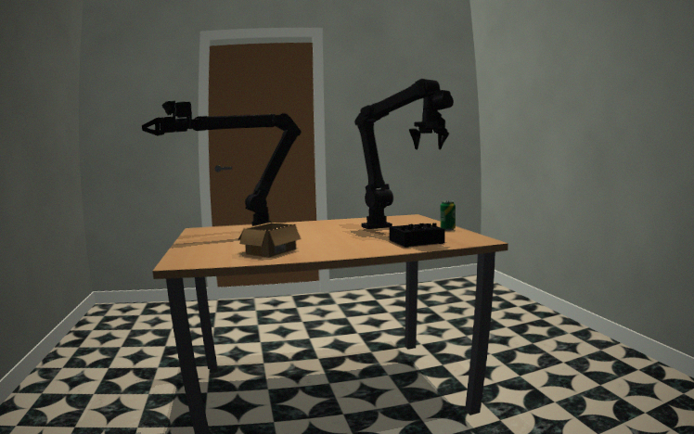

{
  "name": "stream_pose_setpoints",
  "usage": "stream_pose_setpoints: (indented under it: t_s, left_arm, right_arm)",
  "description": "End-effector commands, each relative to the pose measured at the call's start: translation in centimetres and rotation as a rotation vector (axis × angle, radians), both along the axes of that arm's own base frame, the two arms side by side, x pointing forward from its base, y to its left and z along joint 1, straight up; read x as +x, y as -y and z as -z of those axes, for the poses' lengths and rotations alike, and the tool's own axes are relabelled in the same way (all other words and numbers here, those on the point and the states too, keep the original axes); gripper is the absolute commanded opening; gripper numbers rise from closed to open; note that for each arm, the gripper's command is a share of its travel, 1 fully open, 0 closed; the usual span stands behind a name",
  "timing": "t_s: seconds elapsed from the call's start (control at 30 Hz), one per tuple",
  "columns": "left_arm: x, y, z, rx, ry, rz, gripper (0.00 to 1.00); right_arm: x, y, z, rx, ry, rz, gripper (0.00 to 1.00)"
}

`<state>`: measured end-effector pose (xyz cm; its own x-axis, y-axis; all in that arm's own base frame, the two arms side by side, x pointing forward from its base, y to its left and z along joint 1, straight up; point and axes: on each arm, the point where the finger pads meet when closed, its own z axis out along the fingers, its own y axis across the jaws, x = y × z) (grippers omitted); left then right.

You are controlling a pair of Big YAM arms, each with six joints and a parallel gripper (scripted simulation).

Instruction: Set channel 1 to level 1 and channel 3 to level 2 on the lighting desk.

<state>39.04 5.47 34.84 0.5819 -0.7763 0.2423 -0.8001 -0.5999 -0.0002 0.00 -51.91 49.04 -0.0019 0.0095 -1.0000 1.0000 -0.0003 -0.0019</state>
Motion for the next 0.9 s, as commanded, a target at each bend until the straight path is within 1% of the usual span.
stream_pose_setpoints:
  t_s: [0.0, 0.13, 0.47, 0.53, 0.57, 0.6, 0.63, 0.67, 0.73, 0.8, 0.83, 0.87]
  left_arm:
    - [1.0, 0.5, 1.2, 0.022, 0.01, 0.133, 1.0]
    - [1.5, 1.3, 3.0, 0.075, 0.037, 0.397, 1.0]
    - [2.5, 4.1, 9.5, 0.181, 0.083, 0.891, 1.0]
    - [2.5, 4.1, 9.5, 0.181, 0.083, 0.891, 1.0]
    - [3.5, 4.3, 7.8, 0.205, 0.096, 1.02, 1.0]
    - [3.9, 4.6, 8.5, 0.216, 0.096, 1.065, 1.0]
    - [2.6, 4.9, 11.4, 0.209, 0.08, 1.116, 1.0]
    - [2.6, 5.2, 12.0, 0.218, 0.083, 1.164, 1.0]
    - [2.6, 5.7, 13.0, 0.237, 0.093, 1.261, 1.0]
    - [1.9, 6.1, 13.9, 0.242, 0.093, 1.361, 1.0]
    - [3.7, 6.3, 12.0, 0.262, 0.104, 1.409, 1.0]
    - [3.6, 6.5, 12.8, 0.266, 0.101, 1.459, 1.0]
  right_arm:
    - [-0.3, 0.0, -2.4, -0.059, 0.008, 0.003, 1.0]
    - [-0.3, 0.0, -2.4, -0.059, 0.008, 0.003, 1.0]
    - [-0.3, 0.0, -2.4, -0.059, 0.008, 0.003, 1.0]
    - [-0.3, 0.0, -2.4, -0.059, 0.008, 0.003, 1.0]
    - [-0.3, 0.0, -2.4, -0.059, 0.008, 0.003, 1.0]
    - [-0.3, 0.0, -2.4, -0.059, 0.008, 0.003, 1.0]
    - [-0.3, 0.0, -2.4, -0.059, 0.008, 0.003, 1.0]
    - [-0.3, 0.0, -2.4, -0.059, 0.008, 0.003, 1.0]
    - [-0.3, 0.0, -2.4, -0.059, 0.008, 0.003, 1.0]
    - [-0.3, 0.0, -2.4, -0.059, 0.008, 0.003, 1.0]
    - [-0.3, 0.0, -2.4, -0.059, 0.008, 0.003, 1.0]
    - [-0.3, 0.0, -2.4, -0.059, 0.008, 0.003, 1.0]
